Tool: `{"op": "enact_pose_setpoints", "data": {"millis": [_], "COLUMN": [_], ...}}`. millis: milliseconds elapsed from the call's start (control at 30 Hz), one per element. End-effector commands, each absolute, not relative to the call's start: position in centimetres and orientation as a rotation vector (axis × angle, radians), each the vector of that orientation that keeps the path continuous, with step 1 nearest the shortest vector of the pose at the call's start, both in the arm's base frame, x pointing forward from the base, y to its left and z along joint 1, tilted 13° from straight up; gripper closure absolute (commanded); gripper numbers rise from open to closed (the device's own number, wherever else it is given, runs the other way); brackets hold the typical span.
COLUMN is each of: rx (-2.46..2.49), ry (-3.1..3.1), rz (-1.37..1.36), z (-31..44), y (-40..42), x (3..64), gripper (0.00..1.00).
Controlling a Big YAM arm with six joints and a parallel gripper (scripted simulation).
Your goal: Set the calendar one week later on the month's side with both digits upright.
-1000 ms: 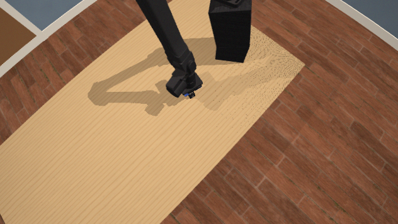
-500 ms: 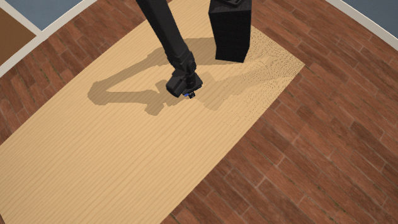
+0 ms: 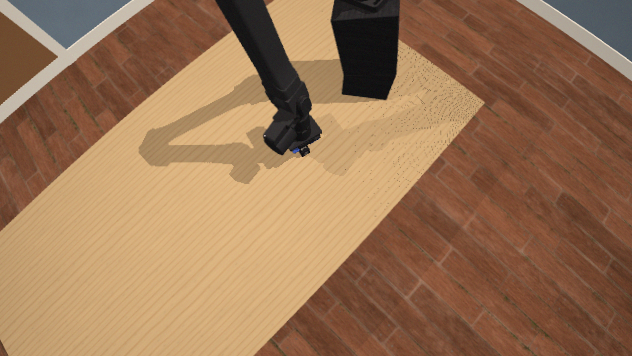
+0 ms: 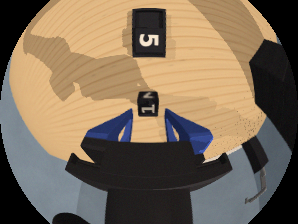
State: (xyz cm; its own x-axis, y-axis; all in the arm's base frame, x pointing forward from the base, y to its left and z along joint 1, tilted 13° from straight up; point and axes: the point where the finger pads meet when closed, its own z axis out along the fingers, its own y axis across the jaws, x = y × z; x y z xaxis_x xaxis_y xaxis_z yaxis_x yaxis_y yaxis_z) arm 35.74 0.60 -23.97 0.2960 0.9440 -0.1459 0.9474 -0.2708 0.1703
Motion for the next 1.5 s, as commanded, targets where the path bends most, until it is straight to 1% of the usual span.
{"op": "enact_pose_setpoints", "data": {"millis": [0,700,1467], "rx": [2.341,2.340,2.341], "ry": [1.748,1.741,1.749], "rz": [-0.039,-0.026,-0.039], "z": [-24.5,-27.0,-27.1], "y": [0.2,-0.4,-0.2], "x": [35.4,36.0,35.6], "gripper": [0.54,0.54,0.54]}}
